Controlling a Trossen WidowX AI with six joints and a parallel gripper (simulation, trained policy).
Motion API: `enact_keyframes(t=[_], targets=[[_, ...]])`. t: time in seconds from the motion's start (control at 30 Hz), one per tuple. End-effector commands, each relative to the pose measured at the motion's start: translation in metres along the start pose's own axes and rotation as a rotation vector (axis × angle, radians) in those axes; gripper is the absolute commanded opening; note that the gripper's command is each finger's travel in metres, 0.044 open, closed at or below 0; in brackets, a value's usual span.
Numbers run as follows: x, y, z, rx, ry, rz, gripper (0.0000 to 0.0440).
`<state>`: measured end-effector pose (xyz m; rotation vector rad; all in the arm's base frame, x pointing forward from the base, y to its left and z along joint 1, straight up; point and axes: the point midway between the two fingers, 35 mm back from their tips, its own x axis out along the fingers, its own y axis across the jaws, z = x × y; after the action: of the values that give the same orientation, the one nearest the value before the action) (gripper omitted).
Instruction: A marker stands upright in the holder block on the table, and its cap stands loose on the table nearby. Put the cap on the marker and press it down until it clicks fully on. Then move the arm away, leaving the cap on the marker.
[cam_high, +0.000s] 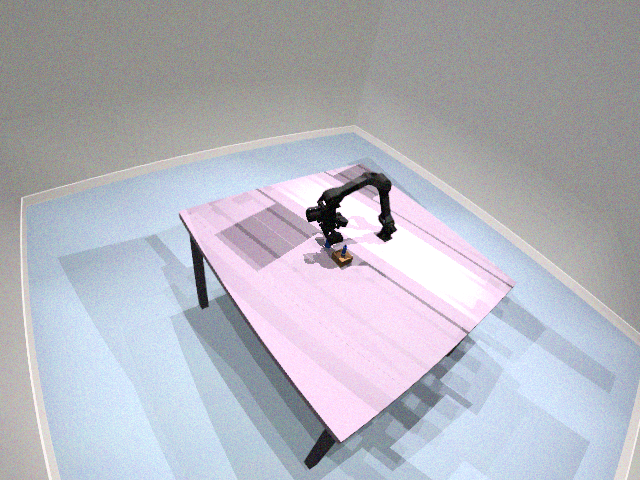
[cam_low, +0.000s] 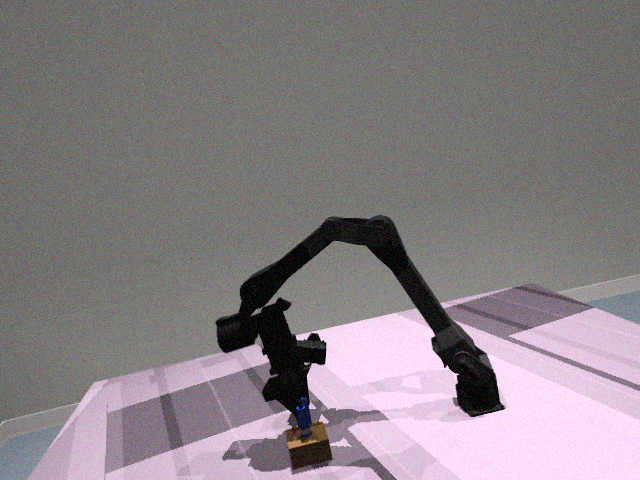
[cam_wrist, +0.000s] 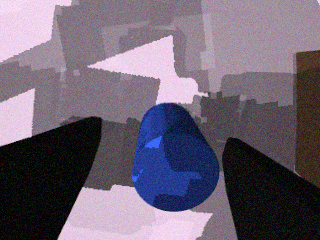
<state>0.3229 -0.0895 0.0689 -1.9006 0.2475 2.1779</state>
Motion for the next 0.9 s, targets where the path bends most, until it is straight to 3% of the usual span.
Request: enact_keyframes(t=[0.0, 0.23, 0.5, 0.87], targets=[[0.005, 0.0, 0.001, -0.01, -0.005, 0.014, 0.0244], [-0.002, -0.001, 0.004, -0.024, 0.014, 0.035, 0.0076], [-0.026, -0.007, 0.003, -0.044, 0.07, 0.052, 0.0025], [-0.061, -0.036, 0.006, -0.08, 0.122, 0.043, 0.001]])
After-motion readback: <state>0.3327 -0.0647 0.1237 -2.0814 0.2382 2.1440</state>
